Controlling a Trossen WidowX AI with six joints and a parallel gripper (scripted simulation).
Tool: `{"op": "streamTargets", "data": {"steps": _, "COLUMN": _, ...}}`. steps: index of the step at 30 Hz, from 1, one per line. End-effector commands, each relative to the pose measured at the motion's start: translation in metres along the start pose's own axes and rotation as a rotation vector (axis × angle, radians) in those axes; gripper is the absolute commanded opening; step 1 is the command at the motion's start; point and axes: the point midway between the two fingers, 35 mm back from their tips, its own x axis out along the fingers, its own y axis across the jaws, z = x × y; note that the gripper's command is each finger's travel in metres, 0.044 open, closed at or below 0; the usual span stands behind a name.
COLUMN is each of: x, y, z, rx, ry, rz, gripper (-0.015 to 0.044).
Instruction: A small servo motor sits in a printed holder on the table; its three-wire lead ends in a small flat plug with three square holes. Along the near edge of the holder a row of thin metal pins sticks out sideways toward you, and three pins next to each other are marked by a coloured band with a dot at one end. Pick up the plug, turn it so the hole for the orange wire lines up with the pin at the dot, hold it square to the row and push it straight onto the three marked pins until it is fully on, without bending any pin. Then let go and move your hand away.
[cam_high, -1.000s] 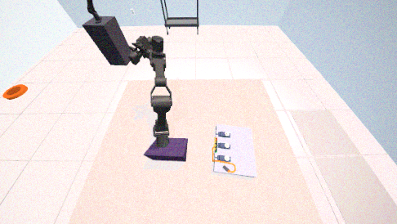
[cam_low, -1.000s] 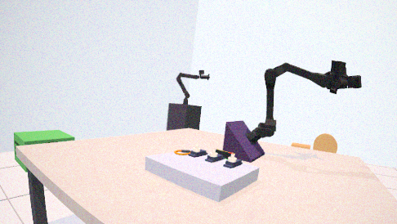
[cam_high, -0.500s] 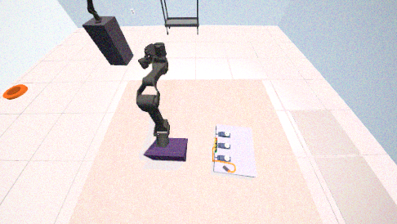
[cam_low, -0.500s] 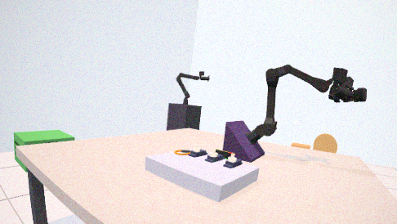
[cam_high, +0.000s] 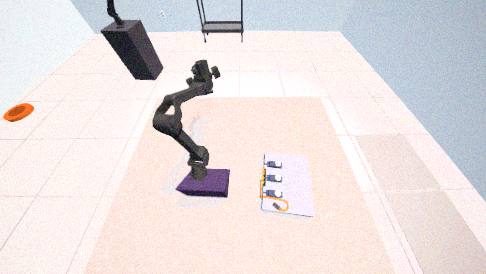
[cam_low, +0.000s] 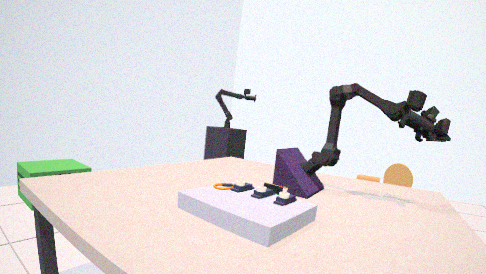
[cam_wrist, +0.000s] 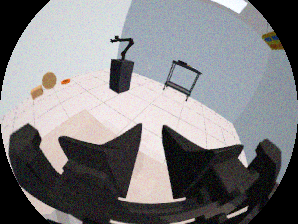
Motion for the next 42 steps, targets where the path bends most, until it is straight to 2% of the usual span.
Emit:
{"op": "streamTargets", "data": {"steps": 1, "x": -0.006, "y": -0.022, "z": -0.021, "rx": 0.000, "ry": 0.071, "rz": -0.106, "gripper": 0.0115}}
{"op": "streamTargets", "data": {"steps": 10, "x": -0.033, "y": -0.072, "z": -0.065, "rx": -0.018, "ry": 0.220, "rz": -0.355, "gripper": 0.0115}}
{"op": "streamTargets", "data": {"steps": 20, "x": -0.084, "y": -0.123, "z": -0.103, "rx": -0.039, "ry": 0.366, "rz": -0.641, "gripper": 0.0115}}
{"op": "streamTargets", "data": {"steps": 32, "x": -0.172, "y": -0.171, "z": -0.134, "rx": -0.069, "ry": 0.515, "rz": -1.006, "gripper": 0.0115}}
{"op": "streamTargets", "data": {"steps": 42, "x": -0.259, "y": -0.190, "z": -0.143, "rx": -0.099, "ry": 0.619, "rz": -1.320, "gripper": 0.0115}}
